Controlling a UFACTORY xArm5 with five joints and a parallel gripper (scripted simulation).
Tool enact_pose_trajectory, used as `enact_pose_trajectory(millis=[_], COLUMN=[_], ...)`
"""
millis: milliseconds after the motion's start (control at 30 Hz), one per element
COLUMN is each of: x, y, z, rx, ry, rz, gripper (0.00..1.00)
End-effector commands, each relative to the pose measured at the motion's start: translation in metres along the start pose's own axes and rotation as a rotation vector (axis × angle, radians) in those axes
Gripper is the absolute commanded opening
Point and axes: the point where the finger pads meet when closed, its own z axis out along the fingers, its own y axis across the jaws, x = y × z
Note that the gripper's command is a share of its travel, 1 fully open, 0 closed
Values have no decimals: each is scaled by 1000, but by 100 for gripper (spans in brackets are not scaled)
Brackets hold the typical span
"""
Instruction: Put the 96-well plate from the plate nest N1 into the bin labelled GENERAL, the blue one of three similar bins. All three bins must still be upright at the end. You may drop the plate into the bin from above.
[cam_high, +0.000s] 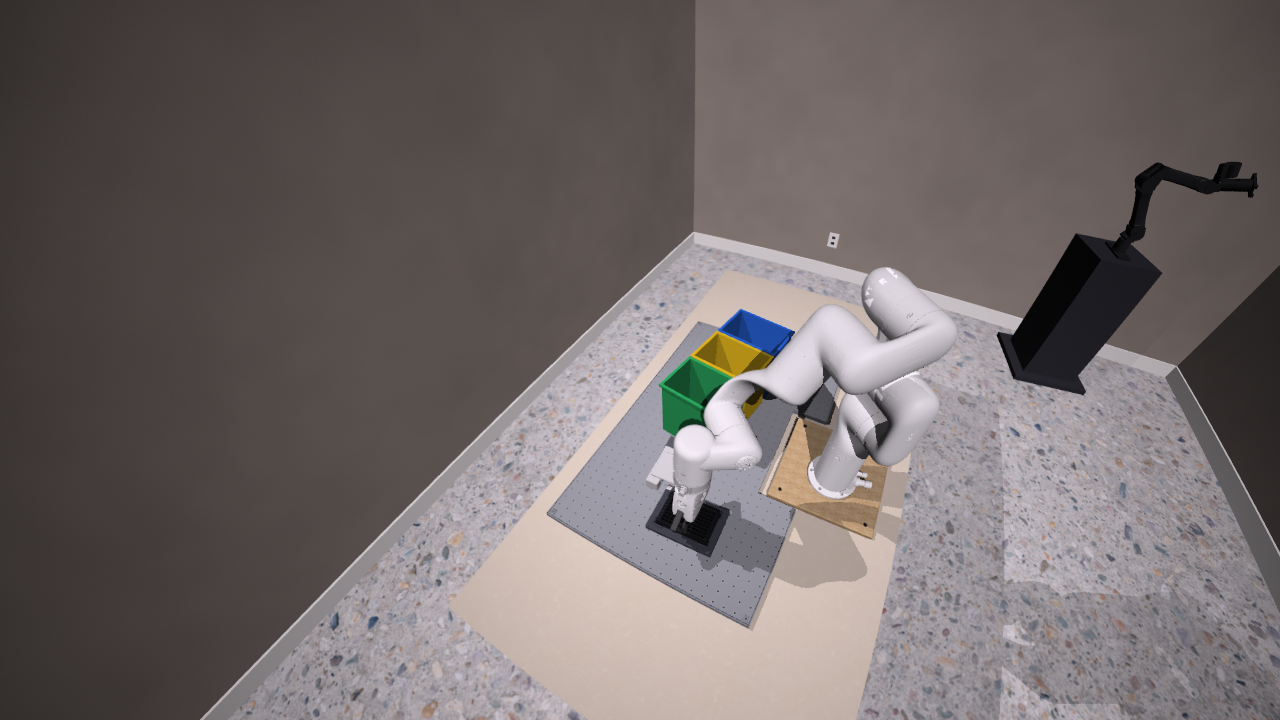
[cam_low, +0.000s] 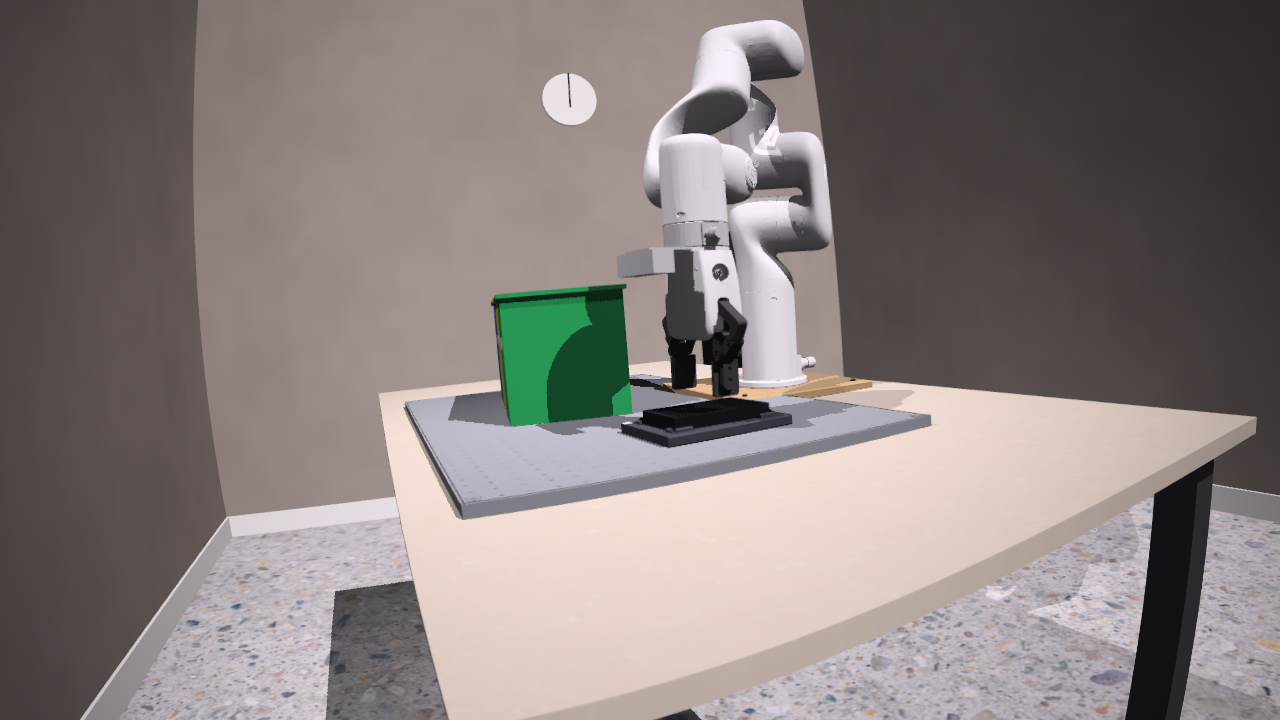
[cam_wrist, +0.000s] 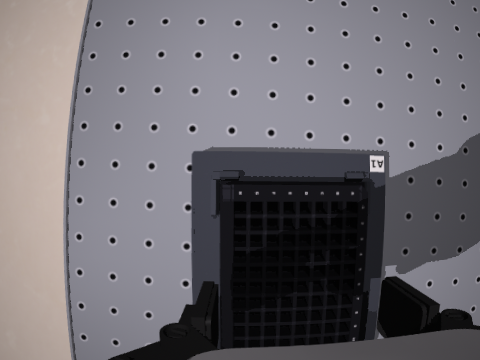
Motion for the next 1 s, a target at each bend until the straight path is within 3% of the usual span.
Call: enact_pose_trajectory(millis=[0,967], x=[1,1], y=[-1,-1], z=[2,12], rx=[2,2], ry=[3,2], rz=[0,0], gripper=[100,100])
